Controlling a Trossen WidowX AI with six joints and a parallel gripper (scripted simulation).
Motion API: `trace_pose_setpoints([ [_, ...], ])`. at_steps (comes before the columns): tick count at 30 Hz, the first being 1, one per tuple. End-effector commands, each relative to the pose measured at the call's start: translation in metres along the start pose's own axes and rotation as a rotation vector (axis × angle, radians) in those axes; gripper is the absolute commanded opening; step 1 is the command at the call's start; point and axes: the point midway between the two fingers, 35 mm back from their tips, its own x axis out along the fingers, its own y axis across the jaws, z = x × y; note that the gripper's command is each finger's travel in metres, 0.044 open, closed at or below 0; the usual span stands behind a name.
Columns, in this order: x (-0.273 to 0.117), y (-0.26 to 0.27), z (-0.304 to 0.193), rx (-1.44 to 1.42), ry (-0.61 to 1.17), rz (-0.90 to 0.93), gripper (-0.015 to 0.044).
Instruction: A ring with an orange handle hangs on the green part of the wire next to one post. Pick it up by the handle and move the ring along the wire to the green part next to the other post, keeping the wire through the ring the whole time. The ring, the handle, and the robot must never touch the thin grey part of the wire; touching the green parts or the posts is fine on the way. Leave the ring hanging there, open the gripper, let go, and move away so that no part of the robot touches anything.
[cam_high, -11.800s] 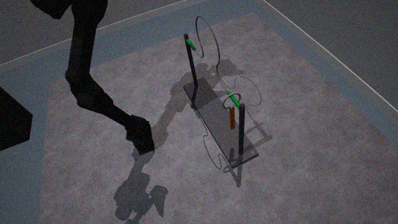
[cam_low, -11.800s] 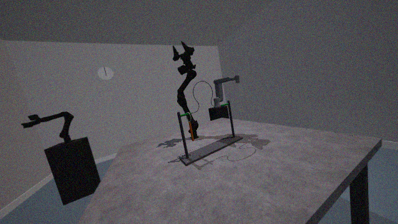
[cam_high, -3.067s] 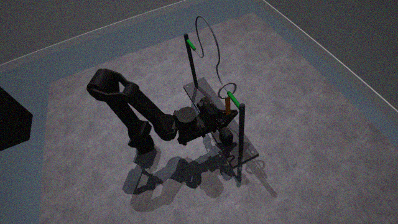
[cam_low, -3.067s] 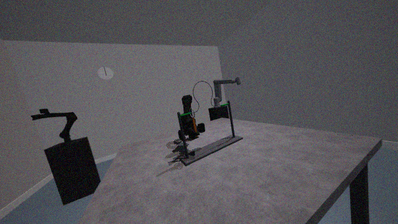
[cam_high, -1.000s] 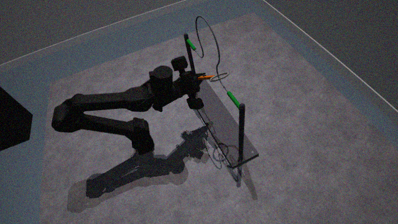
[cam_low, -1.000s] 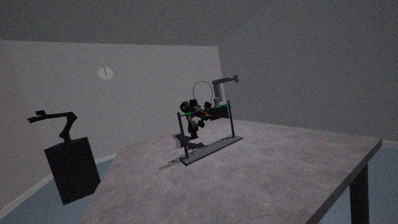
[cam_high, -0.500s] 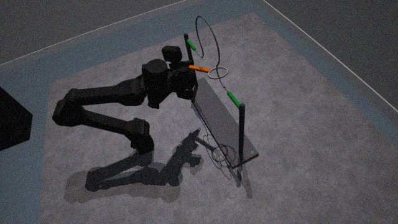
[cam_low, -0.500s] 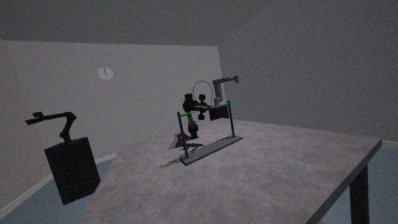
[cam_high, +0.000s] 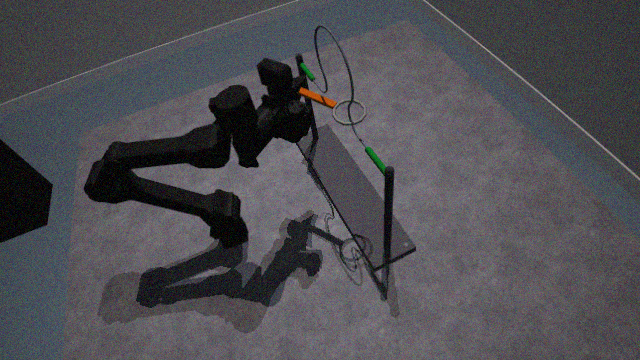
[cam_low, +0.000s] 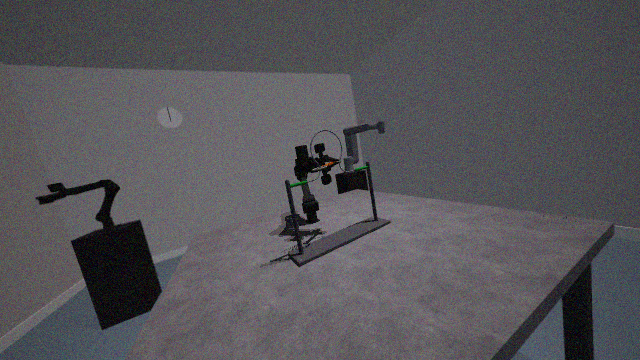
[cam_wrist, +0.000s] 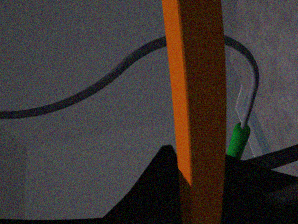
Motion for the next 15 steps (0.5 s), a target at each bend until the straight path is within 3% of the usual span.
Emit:
trace_pose_setpoints([
  [1, -0.001, 0.014, -0.001, 0.062, 0.008, 0.043, -0.0150],
  [15, -0.007, 0.056, 0.007, 0.280, 0.019, 0.171, -0.0150],
])
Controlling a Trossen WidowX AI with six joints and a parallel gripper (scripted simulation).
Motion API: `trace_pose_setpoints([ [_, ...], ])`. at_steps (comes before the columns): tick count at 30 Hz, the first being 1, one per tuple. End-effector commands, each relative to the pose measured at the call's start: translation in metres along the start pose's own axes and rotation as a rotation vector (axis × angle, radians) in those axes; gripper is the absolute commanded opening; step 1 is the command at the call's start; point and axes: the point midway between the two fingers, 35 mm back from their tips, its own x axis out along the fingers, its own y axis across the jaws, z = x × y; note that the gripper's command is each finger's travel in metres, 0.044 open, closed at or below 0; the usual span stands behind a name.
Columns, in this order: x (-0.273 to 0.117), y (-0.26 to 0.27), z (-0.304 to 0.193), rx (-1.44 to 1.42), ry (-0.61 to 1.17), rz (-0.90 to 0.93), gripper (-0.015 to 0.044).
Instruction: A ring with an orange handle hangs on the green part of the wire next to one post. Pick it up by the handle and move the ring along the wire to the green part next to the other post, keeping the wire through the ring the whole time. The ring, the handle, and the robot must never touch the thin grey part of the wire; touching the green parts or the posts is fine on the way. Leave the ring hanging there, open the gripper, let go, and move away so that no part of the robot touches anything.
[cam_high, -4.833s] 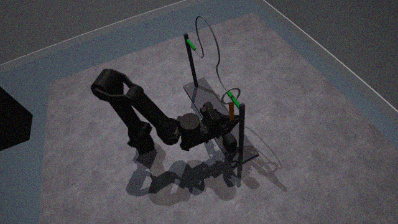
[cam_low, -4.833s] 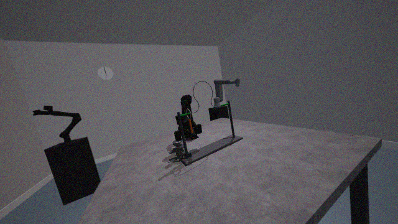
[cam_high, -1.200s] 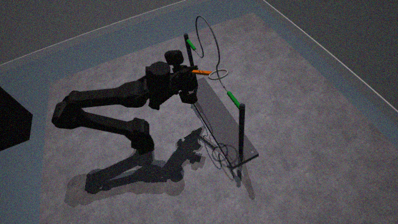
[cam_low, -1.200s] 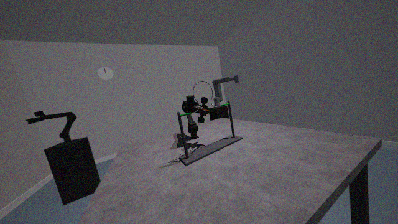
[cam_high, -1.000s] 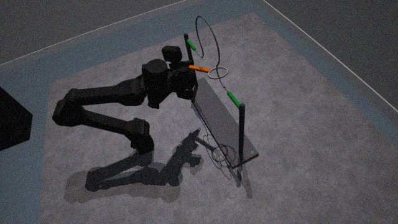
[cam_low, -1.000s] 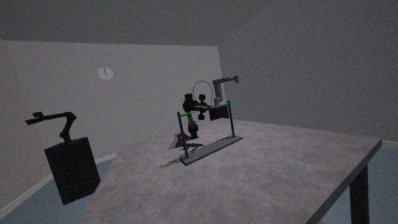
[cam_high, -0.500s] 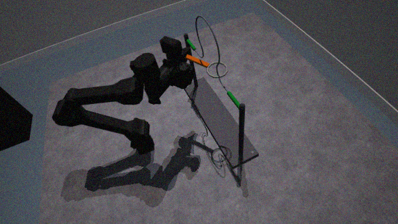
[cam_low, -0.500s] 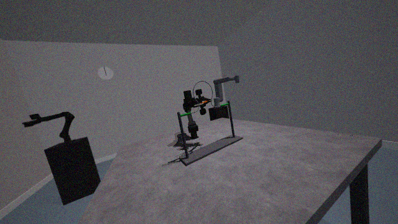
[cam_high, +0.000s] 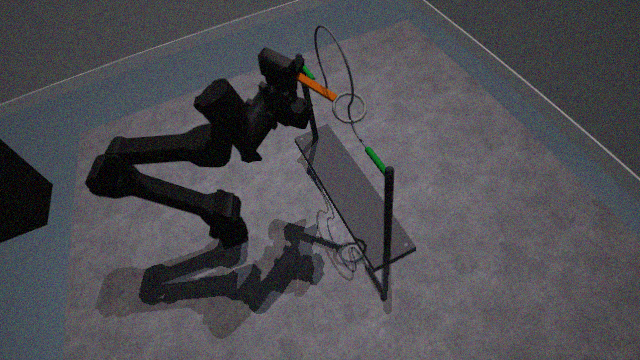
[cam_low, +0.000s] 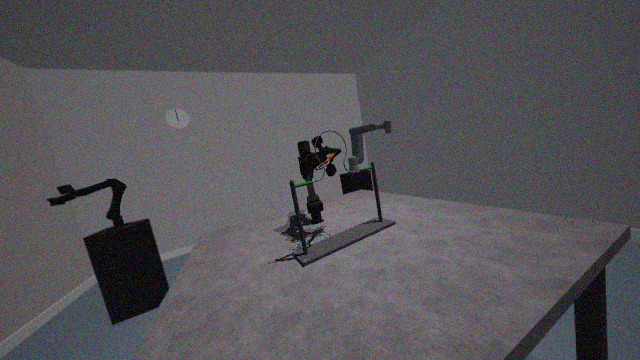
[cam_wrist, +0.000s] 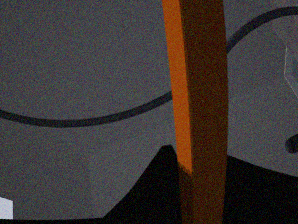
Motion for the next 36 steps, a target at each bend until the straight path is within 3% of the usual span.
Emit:
trace_pose_setpoints([
  [1, -0.001, 0.013, -0.001, 0.048, 0.009, 0.030, -0.0150],
  [16, -0.004, 0.032, 0.002, 0.083, 0.013, 0.029, -0.0150],
  [36, -0.004, 0.028, 0.002, -0.092, 0.004, -0.119, -0.0150],
])
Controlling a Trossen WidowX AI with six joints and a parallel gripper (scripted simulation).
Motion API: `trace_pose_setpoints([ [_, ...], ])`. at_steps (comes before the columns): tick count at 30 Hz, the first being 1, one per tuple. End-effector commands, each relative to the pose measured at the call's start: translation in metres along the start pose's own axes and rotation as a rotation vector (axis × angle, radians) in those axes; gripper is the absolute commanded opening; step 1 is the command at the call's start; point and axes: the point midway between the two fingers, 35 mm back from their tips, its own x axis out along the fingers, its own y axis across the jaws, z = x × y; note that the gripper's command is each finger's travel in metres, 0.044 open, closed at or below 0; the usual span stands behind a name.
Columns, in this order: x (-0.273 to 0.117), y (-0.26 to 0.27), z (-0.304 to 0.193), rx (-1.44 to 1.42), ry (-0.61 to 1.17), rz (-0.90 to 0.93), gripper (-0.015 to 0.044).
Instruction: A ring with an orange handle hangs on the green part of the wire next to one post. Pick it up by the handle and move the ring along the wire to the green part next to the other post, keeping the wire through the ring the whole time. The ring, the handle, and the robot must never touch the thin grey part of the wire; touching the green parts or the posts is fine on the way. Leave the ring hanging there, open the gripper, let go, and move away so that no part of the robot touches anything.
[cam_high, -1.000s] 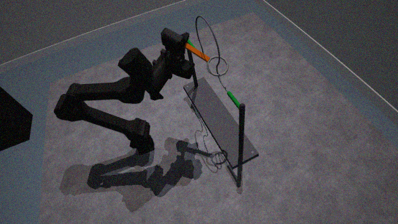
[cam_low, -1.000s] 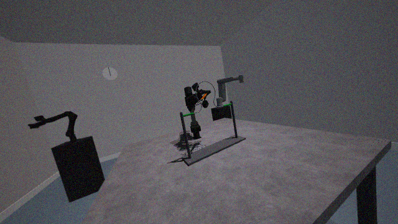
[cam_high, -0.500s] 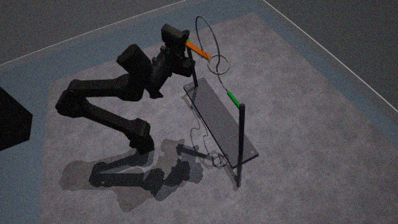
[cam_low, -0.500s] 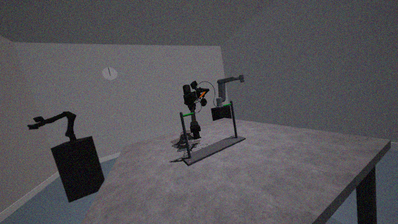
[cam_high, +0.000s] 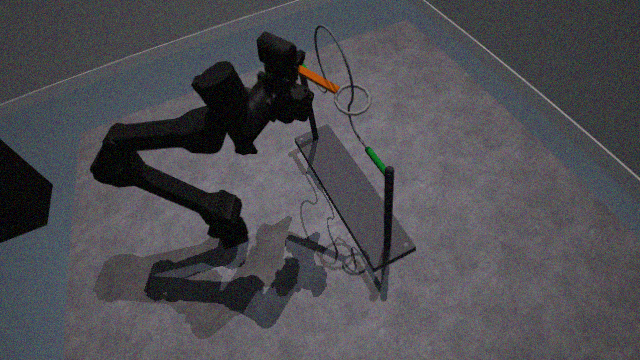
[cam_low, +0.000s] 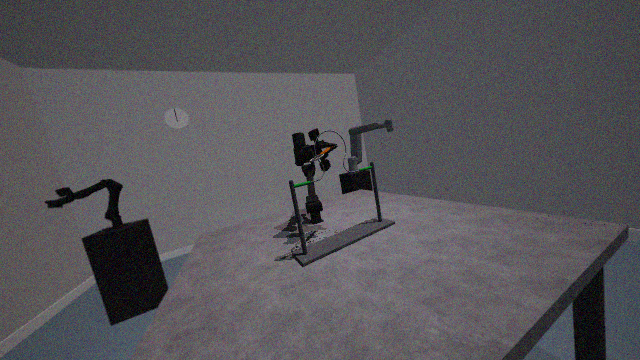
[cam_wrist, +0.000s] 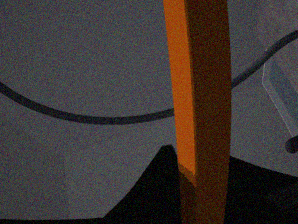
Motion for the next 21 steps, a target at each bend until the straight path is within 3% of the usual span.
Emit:
trace_pose_setpoints([
  [1, 0.000, 0.000, -0.001, -0.048, 0.002, -0.033, -0.0150],
  [21, 0.000, -0.011, 0.000, -0.271, -0.023, -0.200, -0.0150],
])
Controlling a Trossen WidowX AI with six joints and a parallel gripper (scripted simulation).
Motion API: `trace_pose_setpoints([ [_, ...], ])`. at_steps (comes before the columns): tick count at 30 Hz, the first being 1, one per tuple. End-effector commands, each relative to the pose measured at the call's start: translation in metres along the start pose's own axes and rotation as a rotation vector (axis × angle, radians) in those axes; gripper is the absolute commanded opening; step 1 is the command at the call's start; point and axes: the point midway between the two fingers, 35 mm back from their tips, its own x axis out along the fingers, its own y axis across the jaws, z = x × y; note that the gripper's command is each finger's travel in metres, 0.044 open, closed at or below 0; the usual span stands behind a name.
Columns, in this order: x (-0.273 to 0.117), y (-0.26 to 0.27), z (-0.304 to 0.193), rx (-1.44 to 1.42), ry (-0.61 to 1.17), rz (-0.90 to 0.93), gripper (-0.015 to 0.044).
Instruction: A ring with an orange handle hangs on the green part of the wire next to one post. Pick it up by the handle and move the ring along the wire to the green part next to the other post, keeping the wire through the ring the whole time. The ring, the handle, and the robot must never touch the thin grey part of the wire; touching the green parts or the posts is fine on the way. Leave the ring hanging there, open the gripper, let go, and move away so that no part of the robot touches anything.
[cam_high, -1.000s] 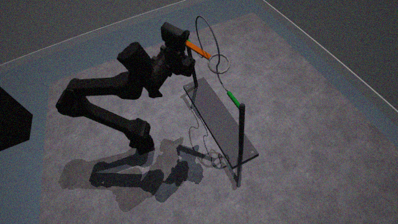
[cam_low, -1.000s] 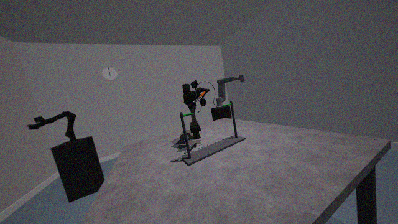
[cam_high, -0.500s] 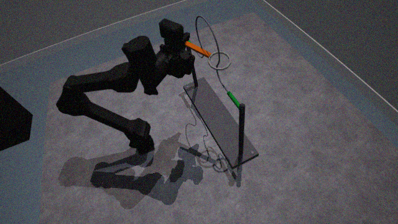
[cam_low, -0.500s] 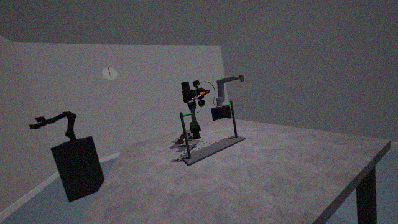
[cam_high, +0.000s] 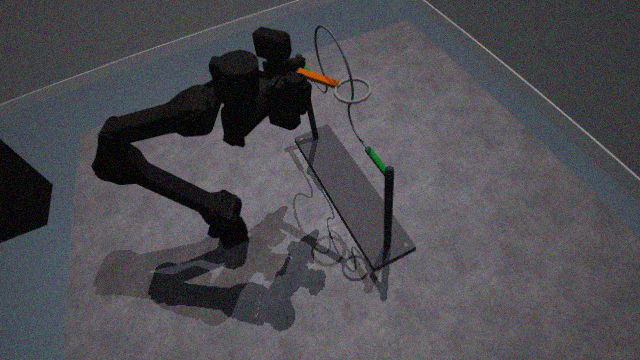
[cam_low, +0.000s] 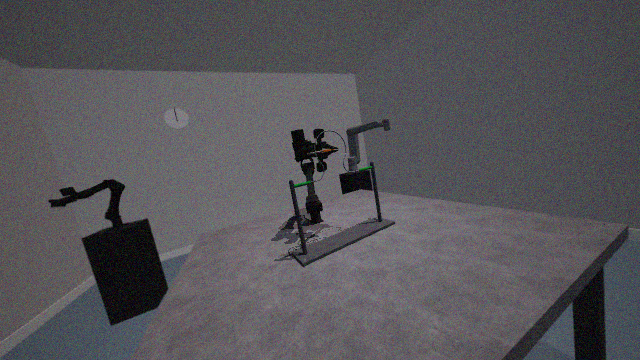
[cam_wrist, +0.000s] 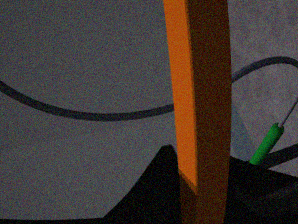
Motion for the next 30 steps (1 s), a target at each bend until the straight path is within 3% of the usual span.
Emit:
trace_pose_setpoints([
  [1, 0.000, -0.001, 0.000, -0.049, -0.008, -0.031, -0.0150],
  [30, 0.000, -0.016, 0.003, -0.370, -0.050, -0.261, -0.0150],
])
